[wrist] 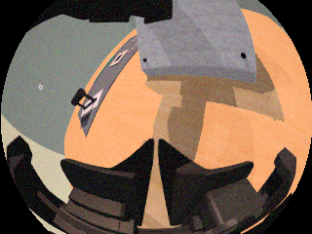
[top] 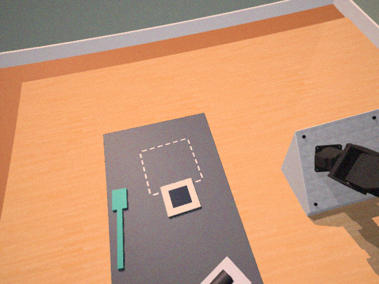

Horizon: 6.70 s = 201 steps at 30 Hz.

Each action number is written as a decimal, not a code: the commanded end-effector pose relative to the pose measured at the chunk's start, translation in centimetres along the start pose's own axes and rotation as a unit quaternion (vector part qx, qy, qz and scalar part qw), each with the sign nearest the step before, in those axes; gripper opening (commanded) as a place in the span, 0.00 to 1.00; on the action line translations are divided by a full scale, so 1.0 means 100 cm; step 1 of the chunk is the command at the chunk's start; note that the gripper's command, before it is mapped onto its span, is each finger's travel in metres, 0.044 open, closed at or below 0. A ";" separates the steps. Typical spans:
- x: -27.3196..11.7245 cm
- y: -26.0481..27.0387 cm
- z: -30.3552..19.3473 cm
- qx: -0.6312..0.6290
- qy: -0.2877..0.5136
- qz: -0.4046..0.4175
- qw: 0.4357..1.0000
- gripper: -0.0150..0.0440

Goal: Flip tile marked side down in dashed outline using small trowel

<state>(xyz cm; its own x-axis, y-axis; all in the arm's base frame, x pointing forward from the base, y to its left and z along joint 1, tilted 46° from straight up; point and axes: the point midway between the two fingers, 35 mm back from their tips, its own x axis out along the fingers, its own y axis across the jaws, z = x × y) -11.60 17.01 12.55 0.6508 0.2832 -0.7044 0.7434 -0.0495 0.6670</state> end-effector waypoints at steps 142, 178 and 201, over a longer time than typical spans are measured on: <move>0.037 0.105 -0.103 0.649 -0.109 -0.177 0.732 0.71; 0.096 0.160 -0.105 0.826 -0.187 -0.154 0.508 0.71; 0.147 0.206 -0.095 0.914 -0.280 -0.112 0.271 0.71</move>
<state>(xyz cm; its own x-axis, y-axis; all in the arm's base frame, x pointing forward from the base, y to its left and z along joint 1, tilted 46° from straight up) 10.99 29.19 18.45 0.1206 0.3127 -0.9422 -0.6713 -0.6735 -0.3094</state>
